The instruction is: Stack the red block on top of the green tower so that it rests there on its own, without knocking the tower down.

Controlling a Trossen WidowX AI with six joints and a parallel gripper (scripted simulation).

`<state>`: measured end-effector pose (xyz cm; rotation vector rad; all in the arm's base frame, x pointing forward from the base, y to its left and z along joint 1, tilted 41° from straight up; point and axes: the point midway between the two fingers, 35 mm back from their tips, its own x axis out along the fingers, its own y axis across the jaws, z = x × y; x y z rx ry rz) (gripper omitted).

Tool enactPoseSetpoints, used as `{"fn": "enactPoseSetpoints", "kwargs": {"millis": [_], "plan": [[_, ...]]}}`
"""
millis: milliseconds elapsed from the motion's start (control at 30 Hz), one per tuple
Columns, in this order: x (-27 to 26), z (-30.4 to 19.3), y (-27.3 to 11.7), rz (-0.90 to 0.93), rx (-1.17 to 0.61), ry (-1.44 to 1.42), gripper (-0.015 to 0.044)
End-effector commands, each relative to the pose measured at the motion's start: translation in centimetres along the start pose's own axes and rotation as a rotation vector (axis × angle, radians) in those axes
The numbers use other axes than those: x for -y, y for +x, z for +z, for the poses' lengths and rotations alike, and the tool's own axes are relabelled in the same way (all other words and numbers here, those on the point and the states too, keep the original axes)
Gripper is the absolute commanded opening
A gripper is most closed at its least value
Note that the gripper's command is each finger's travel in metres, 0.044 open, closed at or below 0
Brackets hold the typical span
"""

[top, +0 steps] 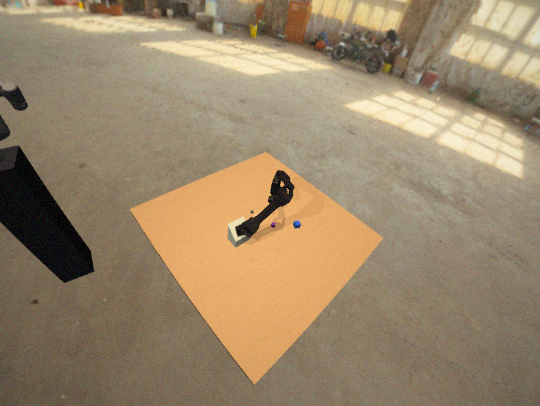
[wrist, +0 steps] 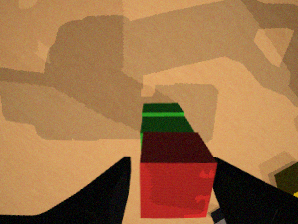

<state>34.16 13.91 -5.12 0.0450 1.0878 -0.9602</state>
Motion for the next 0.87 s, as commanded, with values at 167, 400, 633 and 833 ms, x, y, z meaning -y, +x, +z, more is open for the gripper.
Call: {"fn": "enactPoseSetpoints", "kwargs": {"millis": [167, 400, 633, 833], "plan": [[0.02, 0.00, 0.01, -0.001, 0.000, 0.000, 0.0440], [0.02, 0.00, 0.01, -0.001, 0.000, 0.000, 0.0440], [0.02, 0.00, 0.01, -0.001, 0.000, 0.000, 0.0440], [0.02, 0.00, 0.01, -0.001, 0.000, 0.000, 0.0440]]}}
